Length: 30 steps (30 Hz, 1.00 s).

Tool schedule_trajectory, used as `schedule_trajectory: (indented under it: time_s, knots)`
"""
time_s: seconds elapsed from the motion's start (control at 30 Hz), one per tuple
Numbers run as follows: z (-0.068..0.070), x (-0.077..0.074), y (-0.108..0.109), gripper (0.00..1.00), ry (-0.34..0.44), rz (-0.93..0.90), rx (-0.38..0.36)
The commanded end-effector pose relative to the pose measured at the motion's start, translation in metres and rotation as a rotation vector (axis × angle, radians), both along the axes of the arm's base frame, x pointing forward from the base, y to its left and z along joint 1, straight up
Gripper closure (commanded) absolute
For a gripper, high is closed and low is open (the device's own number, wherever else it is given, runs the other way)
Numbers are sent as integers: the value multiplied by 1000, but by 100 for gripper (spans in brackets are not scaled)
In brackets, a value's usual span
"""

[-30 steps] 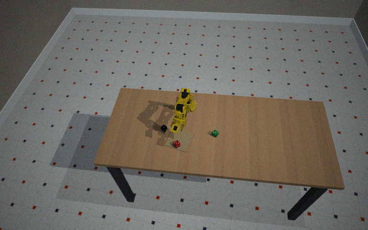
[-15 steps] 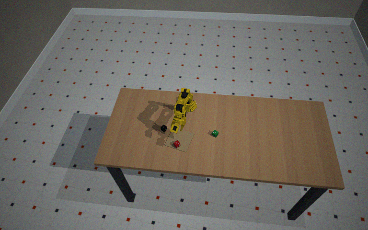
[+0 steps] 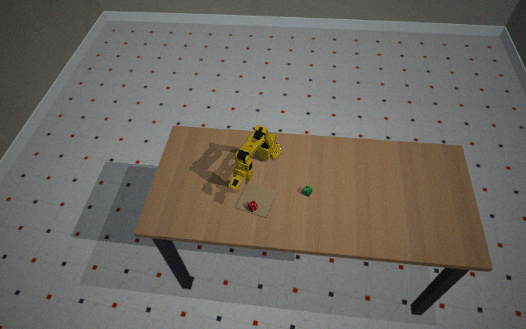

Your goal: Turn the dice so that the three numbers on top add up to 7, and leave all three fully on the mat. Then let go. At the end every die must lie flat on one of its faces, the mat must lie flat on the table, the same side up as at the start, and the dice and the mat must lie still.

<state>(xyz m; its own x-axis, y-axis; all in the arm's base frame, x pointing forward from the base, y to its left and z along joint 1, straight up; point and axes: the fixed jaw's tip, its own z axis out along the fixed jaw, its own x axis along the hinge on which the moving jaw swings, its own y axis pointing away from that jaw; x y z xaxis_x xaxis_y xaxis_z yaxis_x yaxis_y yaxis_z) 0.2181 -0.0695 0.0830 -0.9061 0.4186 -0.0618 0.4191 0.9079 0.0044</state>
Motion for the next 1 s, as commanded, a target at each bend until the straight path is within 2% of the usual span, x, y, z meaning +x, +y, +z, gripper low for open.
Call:
schedule_trajectory:
  time_s: [0.0,0.1,0.23,0.97]
  knots:
    - [-6,-15,-20,65,43,-42,17]
    - [-13,-25,-29,65,83,-68,37]
    - [-17,-31,-34,65,101,-85,49]
    - [-17,-32,-35,65,103,-87,50]
